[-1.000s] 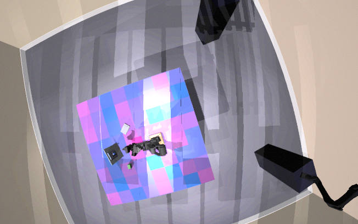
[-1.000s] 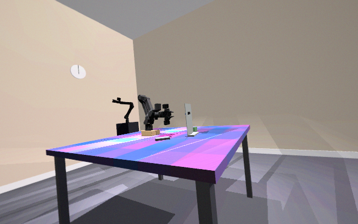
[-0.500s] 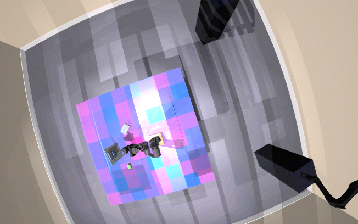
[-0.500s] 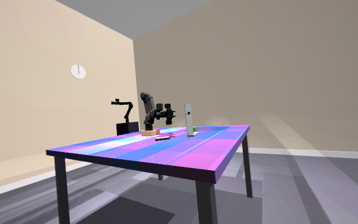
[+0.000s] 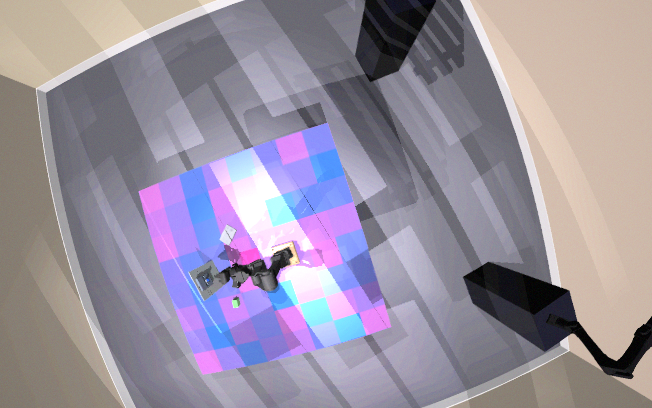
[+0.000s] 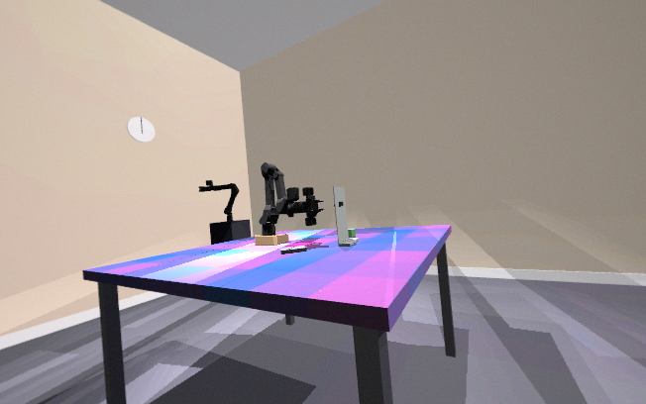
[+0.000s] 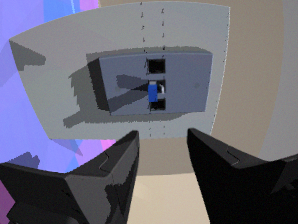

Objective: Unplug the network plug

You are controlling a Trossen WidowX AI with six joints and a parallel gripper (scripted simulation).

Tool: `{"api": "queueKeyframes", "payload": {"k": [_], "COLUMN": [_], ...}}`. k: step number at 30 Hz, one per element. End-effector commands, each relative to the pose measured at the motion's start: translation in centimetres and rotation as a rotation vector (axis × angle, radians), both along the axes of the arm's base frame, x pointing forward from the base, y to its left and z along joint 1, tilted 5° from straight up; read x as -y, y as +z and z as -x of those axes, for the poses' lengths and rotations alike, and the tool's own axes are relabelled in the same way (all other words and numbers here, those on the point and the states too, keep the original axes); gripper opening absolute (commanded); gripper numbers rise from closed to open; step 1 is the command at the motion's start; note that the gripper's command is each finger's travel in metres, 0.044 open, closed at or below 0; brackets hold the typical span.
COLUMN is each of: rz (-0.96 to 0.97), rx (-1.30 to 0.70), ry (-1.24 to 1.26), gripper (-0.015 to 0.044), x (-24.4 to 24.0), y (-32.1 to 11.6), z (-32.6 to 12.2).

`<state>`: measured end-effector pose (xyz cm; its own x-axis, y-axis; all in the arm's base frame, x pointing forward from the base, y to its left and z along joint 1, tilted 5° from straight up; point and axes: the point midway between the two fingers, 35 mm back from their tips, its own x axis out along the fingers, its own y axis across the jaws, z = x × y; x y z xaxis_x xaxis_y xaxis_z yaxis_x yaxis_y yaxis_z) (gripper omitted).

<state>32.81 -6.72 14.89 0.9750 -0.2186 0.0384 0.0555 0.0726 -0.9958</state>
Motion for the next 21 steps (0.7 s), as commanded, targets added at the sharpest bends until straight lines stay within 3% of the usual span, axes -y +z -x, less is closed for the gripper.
{"api": "queueKeyframes", "payload": {"k": [1,21], "rz": [0.006,0.006], "rx": [0.0,0.002], "ry": [-0.004,-0.004], "gripper": [0.0156,0.0156], "x": [0.0,-0.1], "y": [-0.4,-0.1], "z": [-0.7,-3.5]}}
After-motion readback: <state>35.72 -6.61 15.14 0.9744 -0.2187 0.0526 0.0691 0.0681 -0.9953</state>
